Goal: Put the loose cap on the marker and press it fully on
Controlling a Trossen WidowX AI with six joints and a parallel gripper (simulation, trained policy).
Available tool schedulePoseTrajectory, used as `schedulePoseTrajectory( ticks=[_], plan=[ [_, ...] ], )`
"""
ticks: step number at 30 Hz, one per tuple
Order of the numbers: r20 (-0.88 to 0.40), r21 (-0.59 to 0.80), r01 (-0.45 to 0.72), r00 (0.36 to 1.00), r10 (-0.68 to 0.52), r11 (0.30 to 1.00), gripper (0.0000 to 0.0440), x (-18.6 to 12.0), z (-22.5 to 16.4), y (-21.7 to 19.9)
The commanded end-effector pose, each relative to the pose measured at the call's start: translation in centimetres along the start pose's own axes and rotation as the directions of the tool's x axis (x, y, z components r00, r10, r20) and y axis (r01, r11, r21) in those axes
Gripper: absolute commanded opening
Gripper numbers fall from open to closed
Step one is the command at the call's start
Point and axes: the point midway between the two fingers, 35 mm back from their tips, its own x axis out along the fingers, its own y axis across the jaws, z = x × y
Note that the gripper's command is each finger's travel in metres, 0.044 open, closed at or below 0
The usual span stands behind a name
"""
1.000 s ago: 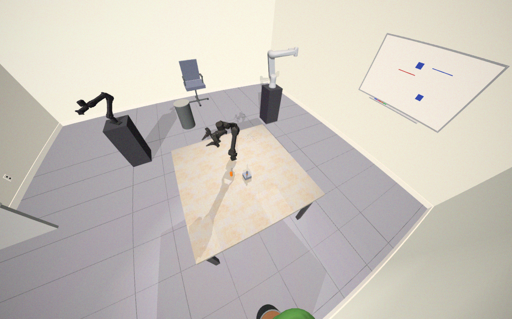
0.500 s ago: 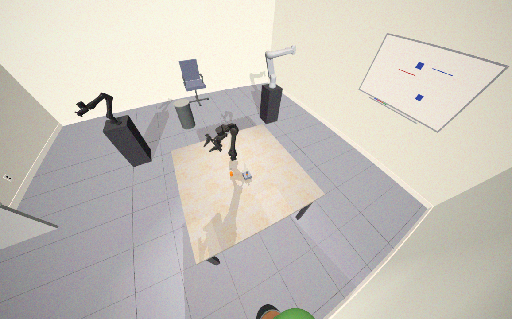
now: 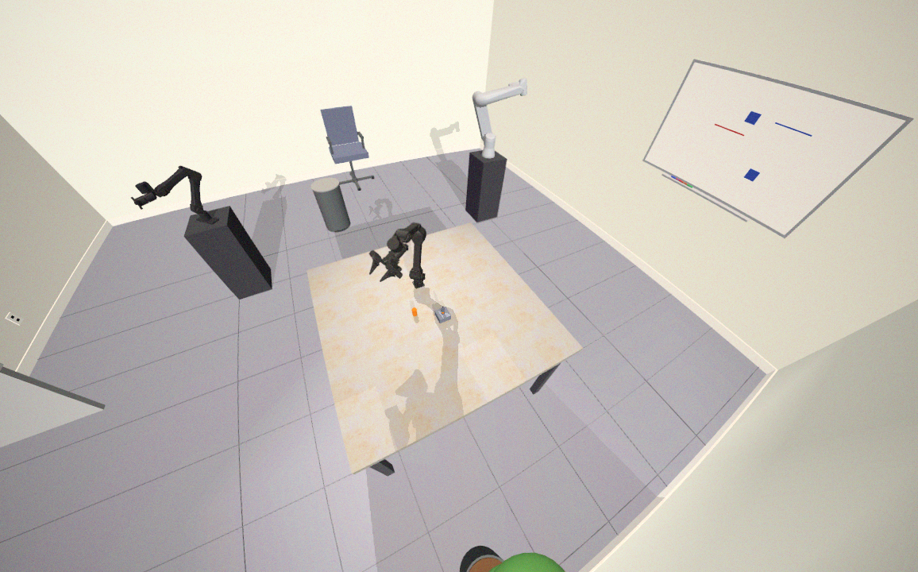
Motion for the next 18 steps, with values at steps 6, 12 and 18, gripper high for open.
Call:
schedulePoseTrajectory(
  ticks=[6, 12, 18],
  plan=[
    [-0.019, -0.006, -0.092, 0.996, 0.092, 0.996, 0.0309, 1.4, 0.5, 2.8],
    [-0.032, -0.005, -0.148, 0.989, 0.148, 0.989, 0.0310, 2.0, 0.8, 4.5],
    [-0.047, -0.003, -0.203, 0.978, 0.202, 0.979, 0.0310, 2.6, 1.0, 6.2]
  ],
)
